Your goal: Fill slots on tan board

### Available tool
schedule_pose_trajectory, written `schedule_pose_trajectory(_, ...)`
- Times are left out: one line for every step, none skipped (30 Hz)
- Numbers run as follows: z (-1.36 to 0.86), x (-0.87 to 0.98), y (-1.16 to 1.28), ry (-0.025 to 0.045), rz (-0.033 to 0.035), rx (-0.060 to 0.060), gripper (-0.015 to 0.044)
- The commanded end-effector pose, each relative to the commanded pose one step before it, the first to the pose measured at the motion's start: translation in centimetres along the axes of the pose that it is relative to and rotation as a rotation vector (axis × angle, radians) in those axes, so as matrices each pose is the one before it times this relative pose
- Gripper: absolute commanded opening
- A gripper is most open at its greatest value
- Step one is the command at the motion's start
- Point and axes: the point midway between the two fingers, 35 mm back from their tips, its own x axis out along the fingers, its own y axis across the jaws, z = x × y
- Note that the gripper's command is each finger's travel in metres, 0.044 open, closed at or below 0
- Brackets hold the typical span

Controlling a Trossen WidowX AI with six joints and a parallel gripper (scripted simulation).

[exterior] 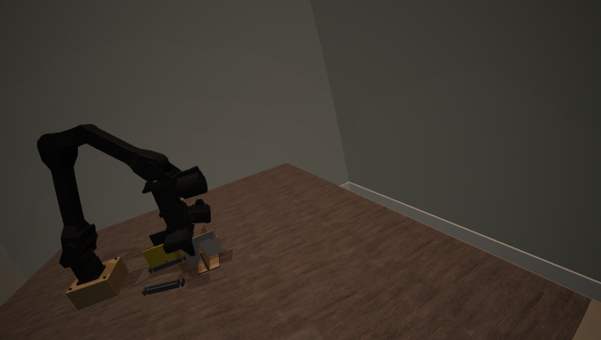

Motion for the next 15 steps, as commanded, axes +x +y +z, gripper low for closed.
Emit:
schedule_pose_trajectory(0.014,-0.077,0.013,0.00138,-0.00045,-0.0028,0.0)
schedule_pose_trajectory(0.018,0.007,0.009,-0.00001,0.00001,0.0009,0.0)
schedule_pose_trajectory(0.018,0.007,0.009,-0.00001,0.00001,0.0009,0.0)
schedule_pose_trajectory(0.009,0.015,0.013,-0.00001,0.00001,0.0017,0.0)
schedule_pose_trajectory(0.006,0.009,0.008,0.0,0.00001,0.0011,0.0)
schedule_pose_trajectory(-0.006,0.019,0.007,0.00001,0.00001,0.0022,0.0)
schedule_pose_trajectory(-0.004,0.012,0.005,0.0,0.0,0.0014,0.0)
schedule_pose_trajectory(-0.018,0.023,0.005,0.00002,0.0,0.0026,0.0)
schedule_pose_trajectory(-0.011,0.014,0.003,0.00001,0.0,0.0016,0.0)
schedule_pose_trajectory(-0.026,0.025,0.002,0.00002,0.0,0.0029,0.0)
schedule_pose_trajectory(-0.015,0.015,0.001,0.00001,0.0,0.0017,0.0)
schedule_pose_trajectory(0.0,0.0,0.0,0.0,0.0,0.0,0.0)
schedule_pose_trajectory(-0.018,0.0,-0.003,0.00002,0.0,0.0023,0.0)
schedule_pose_trajectory(-0.018,0.0,-0.003,0.00002,0.0,0.0023,0.0)
schedule_pose_trajectory(-0.017,0.0,-0.006,0.00001,-0.00001,0.0027,0.0)
